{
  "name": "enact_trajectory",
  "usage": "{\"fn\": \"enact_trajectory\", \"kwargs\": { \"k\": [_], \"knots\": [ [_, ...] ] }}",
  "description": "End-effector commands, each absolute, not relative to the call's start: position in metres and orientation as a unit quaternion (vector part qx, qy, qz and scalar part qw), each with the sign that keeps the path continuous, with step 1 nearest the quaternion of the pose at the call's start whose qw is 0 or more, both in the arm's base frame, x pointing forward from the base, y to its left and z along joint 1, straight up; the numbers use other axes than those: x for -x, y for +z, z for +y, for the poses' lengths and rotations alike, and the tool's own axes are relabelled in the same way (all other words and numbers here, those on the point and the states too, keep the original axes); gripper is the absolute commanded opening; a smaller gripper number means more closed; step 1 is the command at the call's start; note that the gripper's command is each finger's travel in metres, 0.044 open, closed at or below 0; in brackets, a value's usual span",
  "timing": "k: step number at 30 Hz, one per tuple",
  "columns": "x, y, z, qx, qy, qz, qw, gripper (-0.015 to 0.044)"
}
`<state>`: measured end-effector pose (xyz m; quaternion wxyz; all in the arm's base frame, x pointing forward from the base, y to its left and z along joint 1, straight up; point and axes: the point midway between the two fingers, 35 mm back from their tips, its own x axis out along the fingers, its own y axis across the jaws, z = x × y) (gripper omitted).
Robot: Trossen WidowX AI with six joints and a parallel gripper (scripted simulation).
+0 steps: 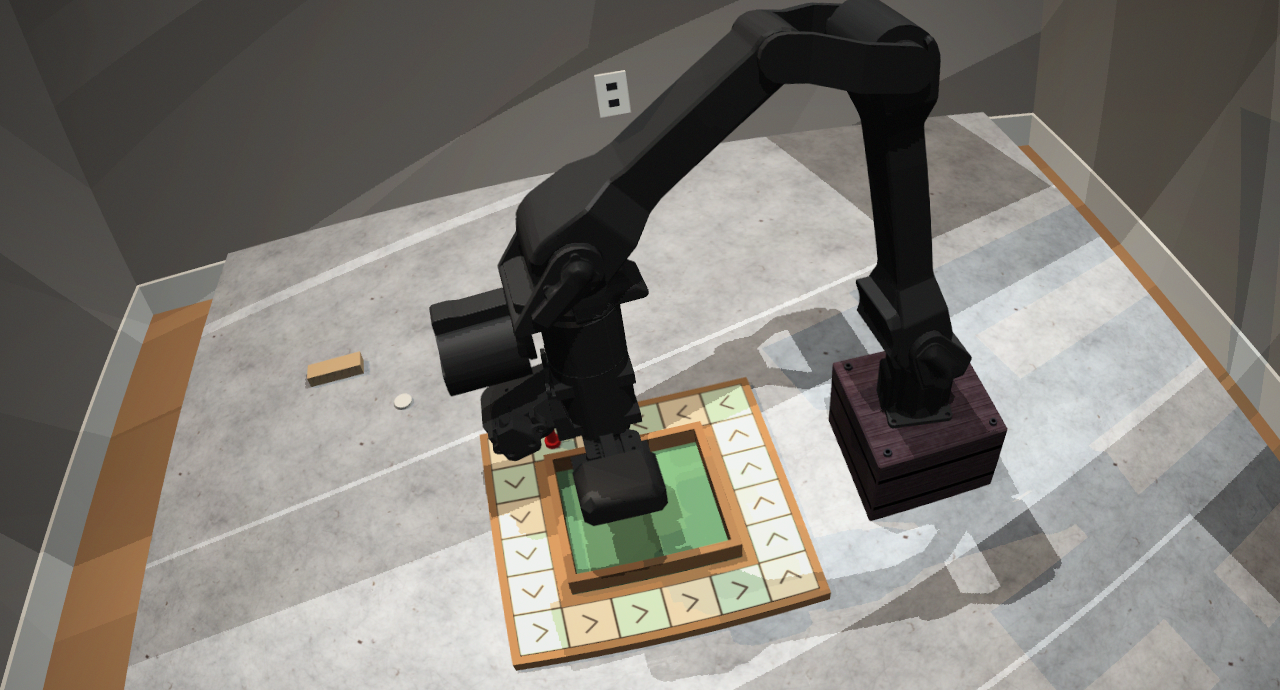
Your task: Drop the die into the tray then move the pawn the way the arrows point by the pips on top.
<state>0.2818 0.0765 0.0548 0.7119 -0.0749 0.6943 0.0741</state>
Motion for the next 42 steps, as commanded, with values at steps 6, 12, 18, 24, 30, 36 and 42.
{"fn": "enact_trajectory", "kwargs": {
  "k": [6, 12, 18, 24, 30, 36, 42],
  "knots": [
    [-0.269, 0.047, 0.045, 0.058, 0.059, 0.696, 0.714, 0.0000],
    [-0.274, 0.040, 0.047, 0.055, 0.063, 0.639, 0.764, 0.0000],
    [-0.280, 0.035, 0.049, 0.049, 0.068, 0.558, 0.826, 0.0000],
    [-0.283, 0.032, 0.049, 0.041, 0.072, 0.471, 0.878, 0.0000],
    [-0.285, 0.030, 0.050, 0.032, 0.076, 0.380, 0.921, 0.0000],
    [-0.283, 0.031, 0.050, 0.029, 0.078, 0.340, 0.937, 0.0000],
    [-0.278, 0.039, 0.049, 0.029, 0.078, 0.340, 0.937, 0.0000]
  ]
}}
